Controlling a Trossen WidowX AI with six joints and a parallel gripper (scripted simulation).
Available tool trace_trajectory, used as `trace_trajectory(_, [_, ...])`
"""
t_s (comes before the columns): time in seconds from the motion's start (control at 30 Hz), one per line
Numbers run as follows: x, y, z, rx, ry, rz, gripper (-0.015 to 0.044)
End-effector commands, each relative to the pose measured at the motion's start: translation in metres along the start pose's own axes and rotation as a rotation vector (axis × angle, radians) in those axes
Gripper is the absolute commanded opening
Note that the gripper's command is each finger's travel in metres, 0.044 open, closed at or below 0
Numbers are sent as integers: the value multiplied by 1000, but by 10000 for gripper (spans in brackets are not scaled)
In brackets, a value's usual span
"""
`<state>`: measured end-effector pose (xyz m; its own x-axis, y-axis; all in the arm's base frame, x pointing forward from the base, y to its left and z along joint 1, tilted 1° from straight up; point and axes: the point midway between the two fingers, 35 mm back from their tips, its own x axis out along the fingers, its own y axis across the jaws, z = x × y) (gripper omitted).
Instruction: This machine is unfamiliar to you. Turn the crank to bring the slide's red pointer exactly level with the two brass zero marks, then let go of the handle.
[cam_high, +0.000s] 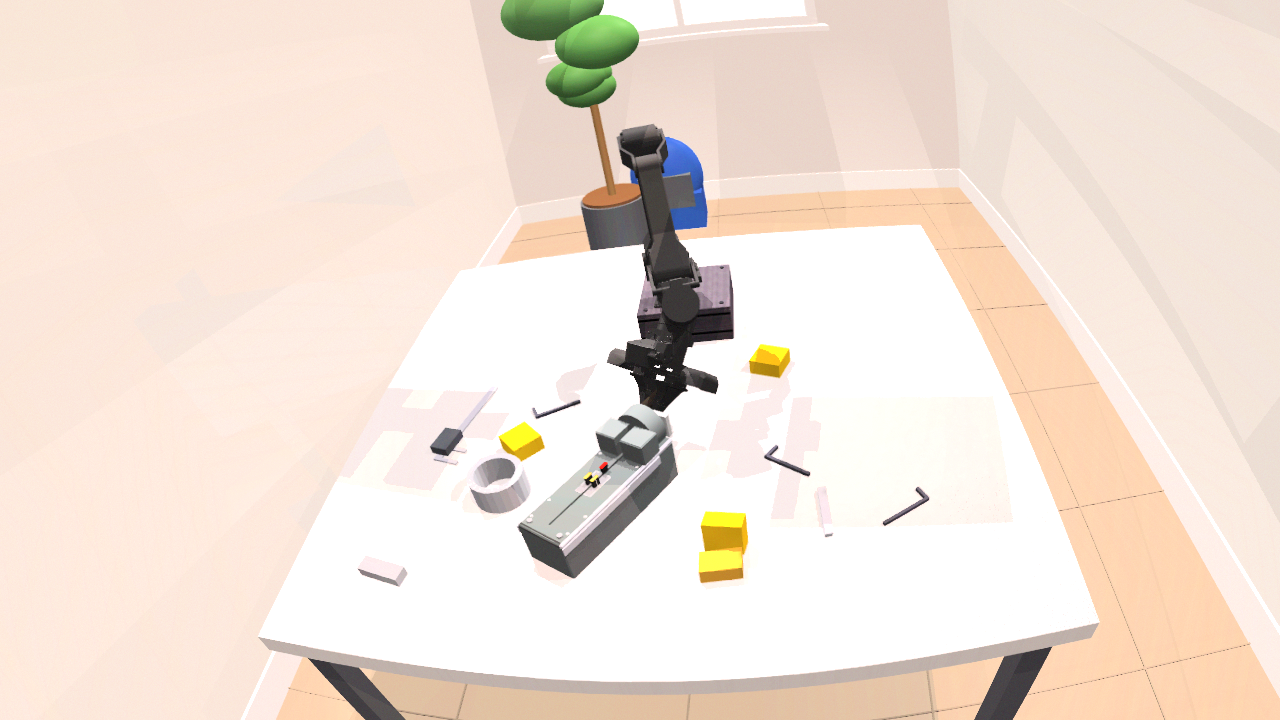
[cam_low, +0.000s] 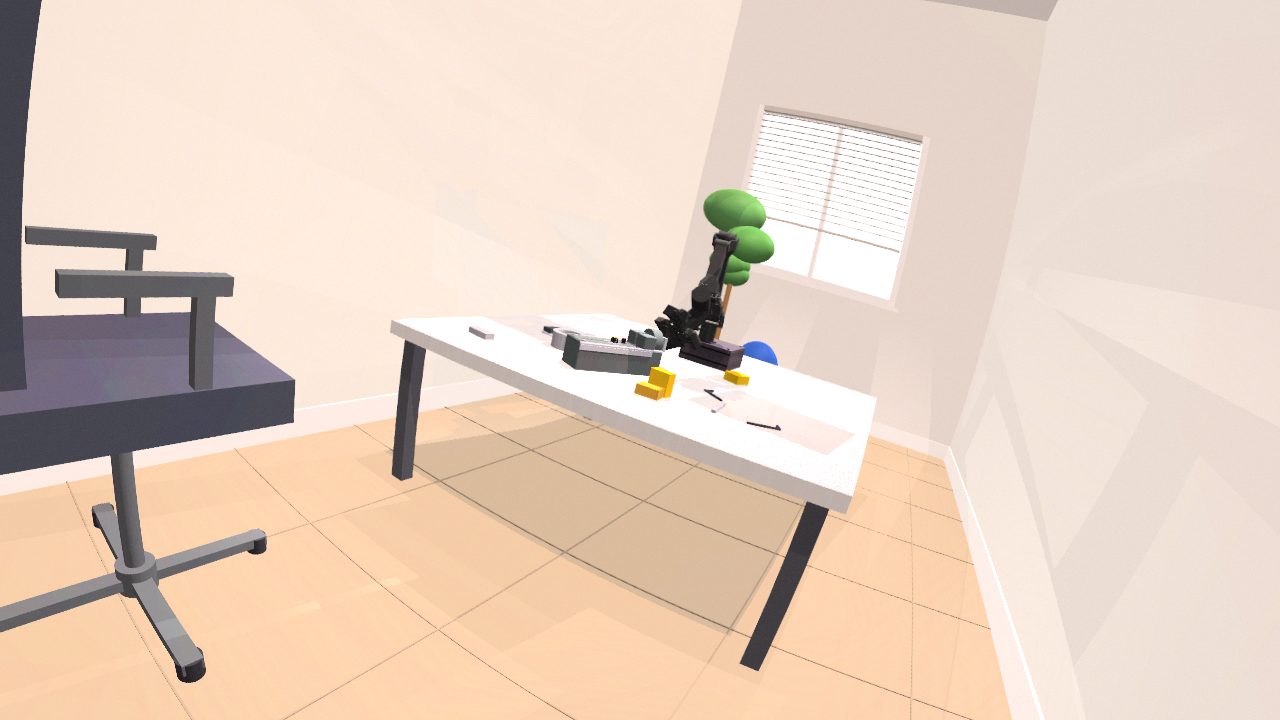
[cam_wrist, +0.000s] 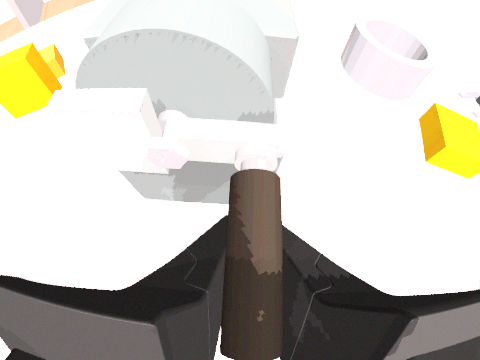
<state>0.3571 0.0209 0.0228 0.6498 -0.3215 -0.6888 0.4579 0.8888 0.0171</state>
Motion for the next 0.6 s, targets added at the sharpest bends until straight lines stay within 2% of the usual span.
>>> trace_trajectory(0.0, [-6, 0, 6, 0, -7, -4, 0])
trace_trajectory(0.57, [-18, 9, 18, 1, -7, -3, 0])
